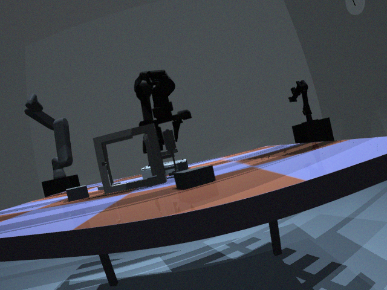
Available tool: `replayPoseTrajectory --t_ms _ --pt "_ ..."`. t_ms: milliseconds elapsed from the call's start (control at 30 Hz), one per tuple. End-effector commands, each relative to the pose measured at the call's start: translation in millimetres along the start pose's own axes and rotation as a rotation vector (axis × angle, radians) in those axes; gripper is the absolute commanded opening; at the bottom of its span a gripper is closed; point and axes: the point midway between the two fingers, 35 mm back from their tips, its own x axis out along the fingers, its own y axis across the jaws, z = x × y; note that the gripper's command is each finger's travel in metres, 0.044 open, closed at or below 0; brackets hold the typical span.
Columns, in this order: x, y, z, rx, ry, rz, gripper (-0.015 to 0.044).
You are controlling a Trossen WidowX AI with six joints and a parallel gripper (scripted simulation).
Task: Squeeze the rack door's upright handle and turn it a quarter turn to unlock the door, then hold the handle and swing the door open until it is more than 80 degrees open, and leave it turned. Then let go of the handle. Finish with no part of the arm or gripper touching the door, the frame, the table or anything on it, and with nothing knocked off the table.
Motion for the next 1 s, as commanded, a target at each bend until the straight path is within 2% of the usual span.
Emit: replayPoseTrajectory --t_ms 0,967 --pt "0 0 1 0.005 -0.002 -0.003 0.0286" --pt "-37 1 2 0.005 -0.002 -0.003 0.0286"
